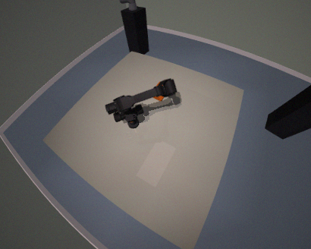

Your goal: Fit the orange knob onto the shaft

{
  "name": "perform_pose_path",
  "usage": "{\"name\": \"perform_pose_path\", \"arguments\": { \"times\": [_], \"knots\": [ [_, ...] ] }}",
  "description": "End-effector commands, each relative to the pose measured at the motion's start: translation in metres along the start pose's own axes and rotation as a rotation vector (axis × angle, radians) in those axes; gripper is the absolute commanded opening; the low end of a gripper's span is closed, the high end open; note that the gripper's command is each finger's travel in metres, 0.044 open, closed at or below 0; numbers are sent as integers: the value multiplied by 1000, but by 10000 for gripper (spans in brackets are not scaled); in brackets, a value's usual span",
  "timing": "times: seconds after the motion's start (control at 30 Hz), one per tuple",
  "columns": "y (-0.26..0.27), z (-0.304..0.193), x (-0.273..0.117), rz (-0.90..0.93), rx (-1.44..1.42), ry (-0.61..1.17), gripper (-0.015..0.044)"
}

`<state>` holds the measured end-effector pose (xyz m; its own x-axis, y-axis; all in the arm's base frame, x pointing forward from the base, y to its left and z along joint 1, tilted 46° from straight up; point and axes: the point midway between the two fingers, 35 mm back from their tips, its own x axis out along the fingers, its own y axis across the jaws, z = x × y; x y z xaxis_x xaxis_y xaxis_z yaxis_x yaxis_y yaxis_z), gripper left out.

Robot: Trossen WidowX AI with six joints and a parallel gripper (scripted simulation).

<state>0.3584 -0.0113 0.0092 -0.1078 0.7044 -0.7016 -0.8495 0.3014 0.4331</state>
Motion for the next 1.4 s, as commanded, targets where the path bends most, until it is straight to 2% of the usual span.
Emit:
{"name": "perform_pose_path", "arguments": {
  "times": [0.0,1.17,1.37],
  "knots": [
    [0,0,1,-3,-9,-2,0],
    [0,-2,-2,-3,-9,-2,0],
    [-1,0,-3,-3,-178,-2,0]
  ]
}}
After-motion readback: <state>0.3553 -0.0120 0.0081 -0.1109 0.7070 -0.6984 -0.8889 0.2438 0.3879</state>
